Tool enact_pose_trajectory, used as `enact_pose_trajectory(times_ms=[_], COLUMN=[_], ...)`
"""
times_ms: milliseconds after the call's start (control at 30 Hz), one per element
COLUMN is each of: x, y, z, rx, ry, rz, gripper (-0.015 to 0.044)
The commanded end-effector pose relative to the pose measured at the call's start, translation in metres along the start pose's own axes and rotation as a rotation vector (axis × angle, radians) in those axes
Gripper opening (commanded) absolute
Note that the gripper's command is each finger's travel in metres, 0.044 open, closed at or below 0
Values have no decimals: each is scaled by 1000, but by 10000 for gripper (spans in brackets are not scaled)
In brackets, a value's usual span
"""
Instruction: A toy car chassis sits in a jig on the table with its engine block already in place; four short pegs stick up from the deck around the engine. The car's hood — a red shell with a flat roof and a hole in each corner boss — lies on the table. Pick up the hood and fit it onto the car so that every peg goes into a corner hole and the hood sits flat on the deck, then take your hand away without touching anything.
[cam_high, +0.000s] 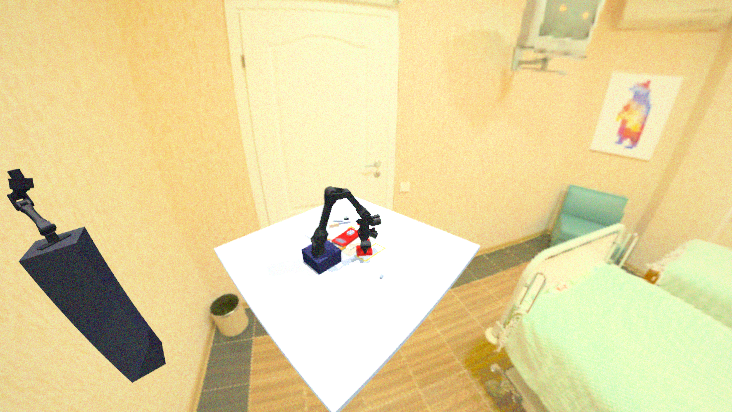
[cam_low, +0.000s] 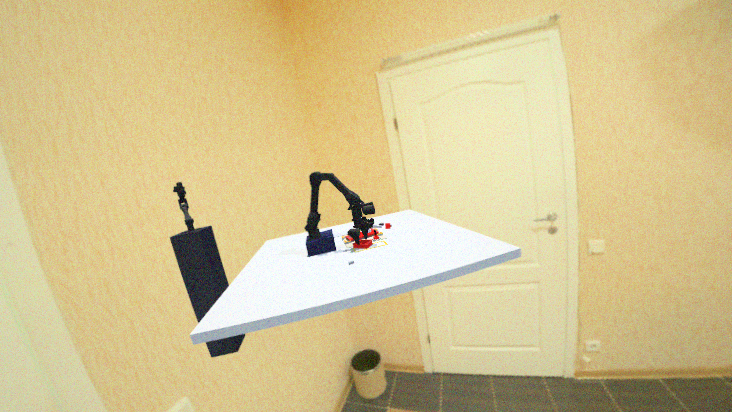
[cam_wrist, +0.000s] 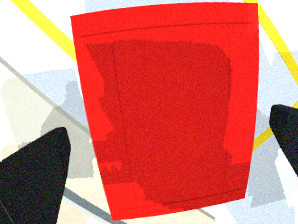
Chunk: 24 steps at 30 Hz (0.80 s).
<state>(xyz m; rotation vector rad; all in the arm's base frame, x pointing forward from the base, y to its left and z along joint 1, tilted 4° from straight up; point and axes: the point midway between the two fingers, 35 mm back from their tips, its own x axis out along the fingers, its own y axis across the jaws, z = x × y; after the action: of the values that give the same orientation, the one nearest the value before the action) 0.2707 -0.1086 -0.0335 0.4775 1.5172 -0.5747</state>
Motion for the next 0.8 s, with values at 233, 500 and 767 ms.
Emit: enact_pose_trajectory(times_ms=[233, 500, 767], x=[7, 11, 11], y=[0, 0, 0], z=[-1, -1, 0], rx=[-6, -6, 0], ry=[3, 3, 0], rz=[-2, -3, 0], gripper=[440, 440, 414])
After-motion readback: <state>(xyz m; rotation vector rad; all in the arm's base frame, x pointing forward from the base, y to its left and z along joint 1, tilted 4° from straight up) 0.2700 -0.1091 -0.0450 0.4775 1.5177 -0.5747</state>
